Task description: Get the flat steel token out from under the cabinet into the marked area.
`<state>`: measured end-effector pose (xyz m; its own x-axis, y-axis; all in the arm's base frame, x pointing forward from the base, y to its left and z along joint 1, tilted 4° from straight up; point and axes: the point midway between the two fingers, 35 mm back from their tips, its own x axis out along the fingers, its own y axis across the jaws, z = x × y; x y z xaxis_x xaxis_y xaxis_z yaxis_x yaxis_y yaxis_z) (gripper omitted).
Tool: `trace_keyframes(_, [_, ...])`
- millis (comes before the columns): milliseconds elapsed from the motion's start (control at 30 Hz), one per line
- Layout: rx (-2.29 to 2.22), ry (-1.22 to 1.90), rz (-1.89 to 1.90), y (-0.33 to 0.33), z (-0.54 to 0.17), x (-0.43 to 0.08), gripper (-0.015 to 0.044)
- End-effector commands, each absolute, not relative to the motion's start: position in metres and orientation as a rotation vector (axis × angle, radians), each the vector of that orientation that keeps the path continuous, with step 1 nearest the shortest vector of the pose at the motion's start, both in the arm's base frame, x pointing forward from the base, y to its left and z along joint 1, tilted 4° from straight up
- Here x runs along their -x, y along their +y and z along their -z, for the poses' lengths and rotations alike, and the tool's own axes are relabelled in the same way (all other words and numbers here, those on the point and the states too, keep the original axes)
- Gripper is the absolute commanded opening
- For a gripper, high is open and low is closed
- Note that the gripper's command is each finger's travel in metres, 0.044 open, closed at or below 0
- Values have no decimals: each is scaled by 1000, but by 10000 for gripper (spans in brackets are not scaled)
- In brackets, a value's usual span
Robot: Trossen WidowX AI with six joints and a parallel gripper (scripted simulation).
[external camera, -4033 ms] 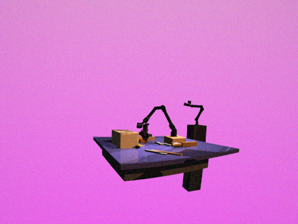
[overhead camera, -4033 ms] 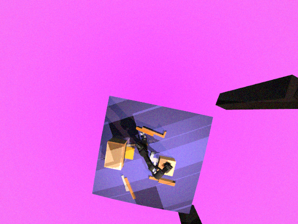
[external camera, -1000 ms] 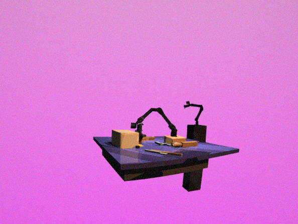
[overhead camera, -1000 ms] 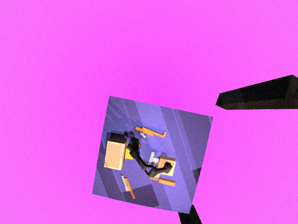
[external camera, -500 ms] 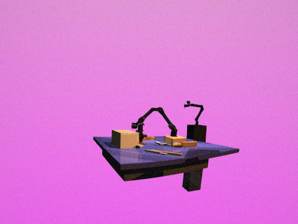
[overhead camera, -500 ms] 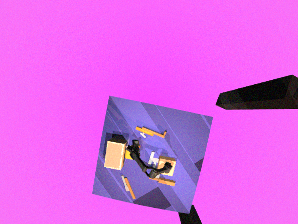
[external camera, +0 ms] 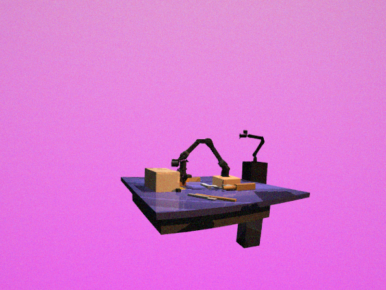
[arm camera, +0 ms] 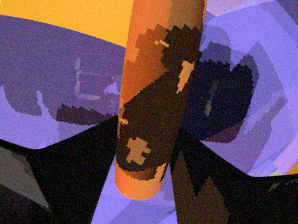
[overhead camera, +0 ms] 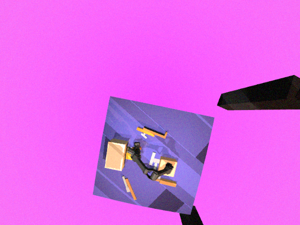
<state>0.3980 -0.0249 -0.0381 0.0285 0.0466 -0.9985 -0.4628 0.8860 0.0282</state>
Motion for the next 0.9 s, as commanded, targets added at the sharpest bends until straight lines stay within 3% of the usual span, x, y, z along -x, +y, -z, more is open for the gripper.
trace_keyframes(0, [337, 1497, -419, -16, 39, -395, 0])
trace_keyframes(867, [336, 1497, -419, -8, 39, -385, 0])
